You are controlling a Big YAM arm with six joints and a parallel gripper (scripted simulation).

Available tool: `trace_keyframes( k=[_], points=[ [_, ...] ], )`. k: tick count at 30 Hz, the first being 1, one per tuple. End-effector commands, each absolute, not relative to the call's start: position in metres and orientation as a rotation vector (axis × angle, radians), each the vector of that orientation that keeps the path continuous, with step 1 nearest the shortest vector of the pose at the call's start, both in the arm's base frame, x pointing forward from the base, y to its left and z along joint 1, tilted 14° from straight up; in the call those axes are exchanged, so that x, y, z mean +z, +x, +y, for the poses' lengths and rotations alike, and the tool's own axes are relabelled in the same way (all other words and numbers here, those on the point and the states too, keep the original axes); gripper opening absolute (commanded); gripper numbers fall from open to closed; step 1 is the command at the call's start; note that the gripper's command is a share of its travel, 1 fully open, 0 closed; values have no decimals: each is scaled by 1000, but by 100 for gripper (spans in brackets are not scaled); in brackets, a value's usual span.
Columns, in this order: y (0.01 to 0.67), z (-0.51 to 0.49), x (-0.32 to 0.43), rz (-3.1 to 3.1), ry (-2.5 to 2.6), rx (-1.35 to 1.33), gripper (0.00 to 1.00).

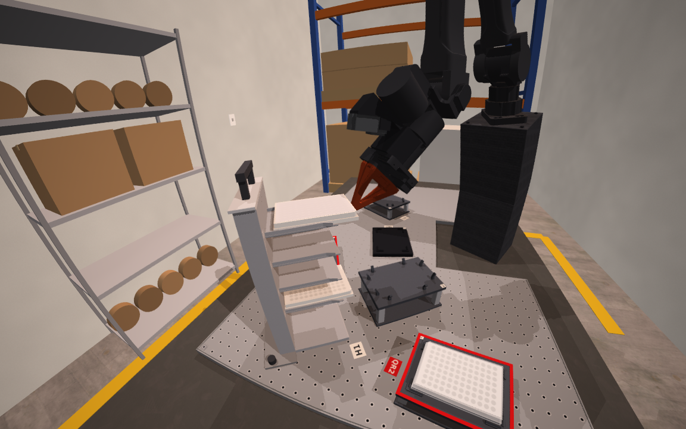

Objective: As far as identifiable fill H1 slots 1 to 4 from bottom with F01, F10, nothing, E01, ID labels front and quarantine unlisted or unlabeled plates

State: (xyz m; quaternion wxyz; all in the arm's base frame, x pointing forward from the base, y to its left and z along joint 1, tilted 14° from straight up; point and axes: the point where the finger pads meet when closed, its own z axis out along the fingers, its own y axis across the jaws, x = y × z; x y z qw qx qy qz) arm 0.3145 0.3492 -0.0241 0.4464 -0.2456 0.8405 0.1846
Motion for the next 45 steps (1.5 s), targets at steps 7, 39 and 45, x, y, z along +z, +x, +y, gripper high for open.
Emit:
trace_keyframes(
  k=[7, 39, 45],
  points=[
    [332, 356, -10, 2051, -594, 459, 0],
    [345, 365, -5, 2042, -590, 463, 0],
    [345, 365, -5, 2042, -589, 463, 0]
  ],
)
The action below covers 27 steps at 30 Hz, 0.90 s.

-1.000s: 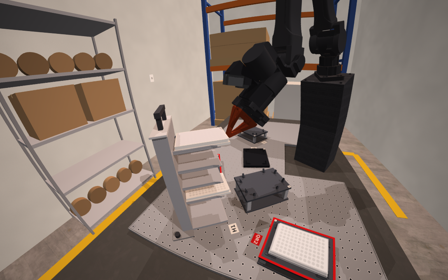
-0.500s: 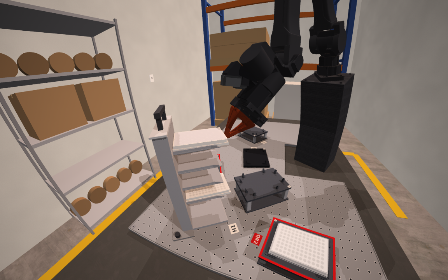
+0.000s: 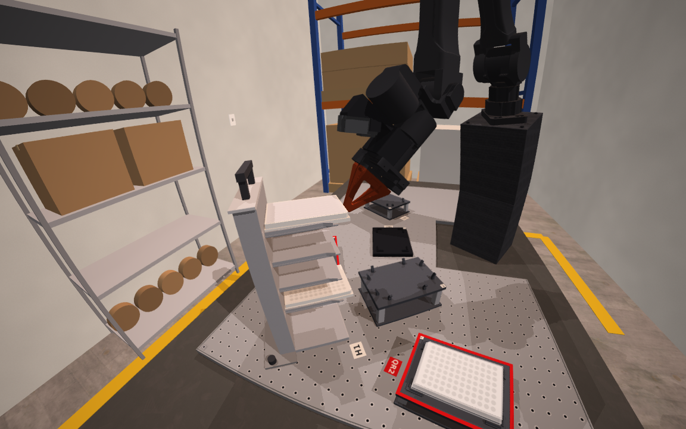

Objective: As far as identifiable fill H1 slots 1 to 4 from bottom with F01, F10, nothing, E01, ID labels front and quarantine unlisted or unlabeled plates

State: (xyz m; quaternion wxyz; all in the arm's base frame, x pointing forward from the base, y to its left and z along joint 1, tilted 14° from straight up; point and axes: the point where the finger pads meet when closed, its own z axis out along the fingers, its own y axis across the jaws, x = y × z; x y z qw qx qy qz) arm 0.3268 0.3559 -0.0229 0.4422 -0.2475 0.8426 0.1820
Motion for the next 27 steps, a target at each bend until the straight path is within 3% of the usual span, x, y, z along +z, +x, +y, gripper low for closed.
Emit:
trace_keyframes(
  k=[1, 27],
  points=[
    [345, 365, -5, 2042, -589, 463, 0],
    [345, 366, -2, 2029, -579, 473, 0]
  ],
)
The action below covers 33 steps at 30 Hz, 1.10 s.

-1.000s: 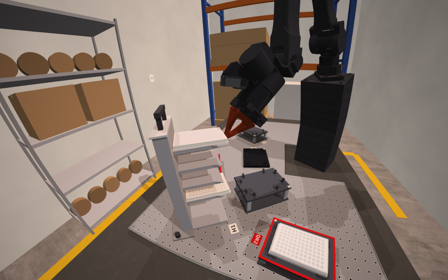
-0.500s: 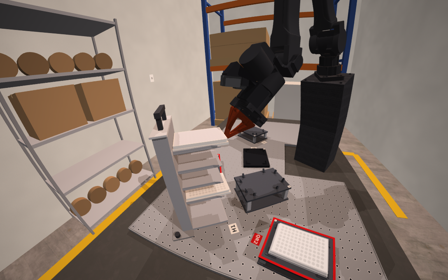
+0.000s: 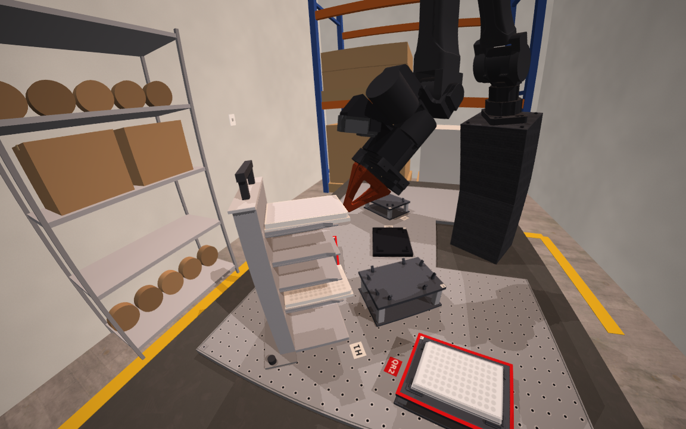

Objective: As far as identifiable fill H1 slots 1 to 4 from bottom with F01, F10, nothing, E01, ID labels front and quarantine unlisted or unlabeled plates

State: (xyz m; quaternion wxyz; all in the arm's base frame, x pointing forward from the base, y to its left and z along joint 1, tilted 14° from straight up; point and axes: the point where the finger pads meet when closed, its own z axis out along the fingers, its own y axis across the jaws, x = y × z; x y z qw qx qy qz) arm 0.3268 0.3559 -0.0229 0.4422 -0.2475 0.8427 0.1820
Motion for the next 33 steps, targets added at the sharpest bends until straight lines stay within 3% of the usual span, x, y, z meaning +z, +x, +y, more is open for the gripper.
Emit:
trace_keyframes(
  k=[1, 33],
  points=[
    [343, 367, 0, 2025, -578, 478, 0],
    [290, 335, -27, 2067, -599, 474, 0]
  ],
)
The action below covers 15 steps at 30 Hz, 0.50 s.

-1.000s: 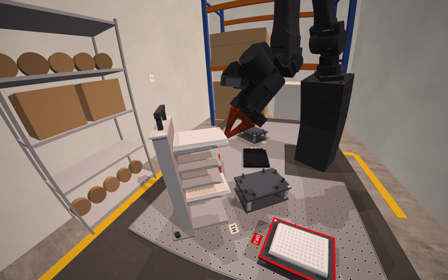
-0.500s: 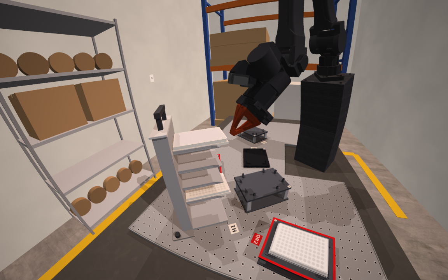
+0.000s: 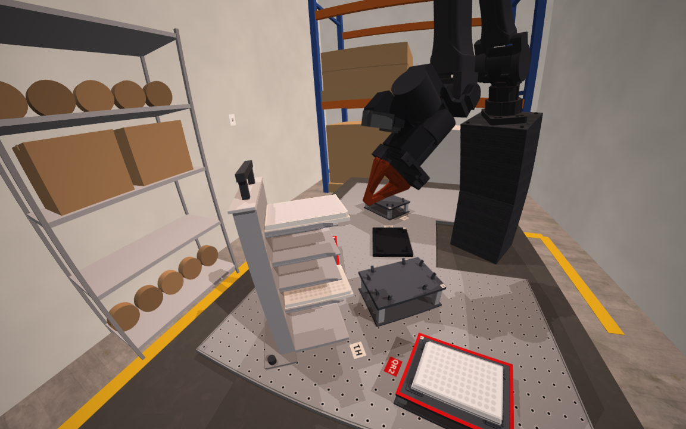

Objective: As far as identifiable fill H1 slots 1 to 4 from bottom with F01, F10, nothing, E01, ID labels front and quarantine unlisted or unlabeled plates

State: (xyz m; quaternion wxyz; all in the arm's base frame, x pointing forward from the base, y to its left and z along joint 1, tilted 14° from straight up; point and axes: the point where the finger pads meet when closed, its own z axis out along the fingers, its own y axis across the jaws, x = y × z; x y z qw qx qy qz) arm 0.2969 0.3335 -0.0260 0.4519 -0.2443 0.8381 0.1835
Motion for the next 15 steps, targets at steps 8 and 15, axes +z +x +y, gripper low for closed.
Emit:
trace_keyframes(
  k=[8, 15],
  points=[
    [280, 328, -30, 2069, -600, 472, 0],
    [272, 323, -32, 2069, -600, 472, 0]
  ],
)
